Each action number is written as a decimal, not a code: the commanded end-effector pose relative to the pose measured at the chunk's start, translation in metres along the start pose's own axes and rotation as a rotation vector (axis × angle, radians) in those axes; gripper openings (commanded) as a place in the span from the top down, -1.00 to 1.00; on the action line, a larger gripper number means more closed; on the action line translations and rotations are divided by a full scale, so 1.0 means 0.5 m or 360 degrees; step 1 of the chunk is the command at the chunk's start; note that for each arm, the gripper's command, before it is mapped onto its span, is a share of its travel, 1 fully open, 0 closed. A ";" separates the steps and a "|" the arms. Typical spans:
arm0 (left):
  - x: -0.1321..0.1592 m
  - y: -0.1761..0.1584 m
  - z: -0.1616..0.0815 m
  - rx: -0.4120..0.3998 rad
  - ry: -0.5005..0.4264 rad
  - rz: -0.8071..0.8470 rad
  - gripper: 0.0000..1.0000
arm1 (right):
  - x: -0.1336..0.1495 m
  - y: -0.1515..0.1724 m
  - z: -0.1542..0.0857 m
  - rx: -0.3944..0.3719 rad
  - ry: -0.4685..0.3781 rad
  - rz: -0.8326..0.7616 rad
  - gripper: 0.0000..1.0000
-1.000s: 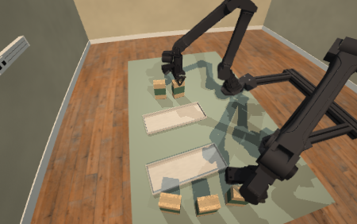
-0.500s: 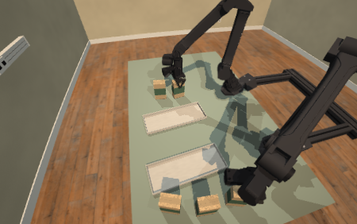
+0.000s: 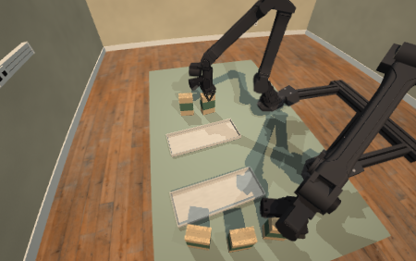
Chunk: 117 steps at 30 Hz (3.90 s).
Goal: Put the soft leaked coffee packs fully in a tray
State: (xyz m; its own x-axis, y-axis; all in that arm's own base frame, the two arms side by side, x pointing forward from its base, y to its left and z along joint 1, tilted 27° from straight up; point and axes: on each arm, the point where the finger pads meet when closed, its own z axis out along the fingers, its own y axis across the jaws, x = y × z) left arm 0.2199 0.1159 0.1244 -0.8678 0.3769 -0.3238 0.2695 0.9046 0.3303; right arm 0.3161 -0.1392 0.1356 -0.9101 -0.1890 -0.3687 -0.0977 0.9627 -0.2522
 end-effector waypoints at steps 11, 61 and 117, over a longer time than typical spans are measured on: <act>-0.004 -0.003 0.038 0.0009 0.0004 -0.0005 -0.52 | -0.023 -0.016 -0.014 0.0031 -0.0050 0.0002 0.54; -0.014 0.016 0.060 -0.0022 -0.0018 -0.0002 0.54 | -0.023 -0.016 -0.014 0.0031 -0.0050 0.0002 -0.52; -0.028 0.033 -0.013 -0.0056 -0.0046 -0.0012 -0.52 | -0.022 -0.016 -0.191 0.0035 -0.0057 0.0002 -0.52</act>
State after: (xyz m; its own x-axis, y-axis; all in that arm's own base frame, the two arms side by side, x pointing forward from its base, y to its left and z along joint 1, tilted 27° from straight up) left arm 0.2278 0.1198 0.0955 -0.8749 0.3728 -0.3090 0.2766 0.9086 0.3131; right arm 0.2836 -0.1244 0.2119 -0.9066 -0.1903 -0.3767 -0.0956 0.9619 -0.2561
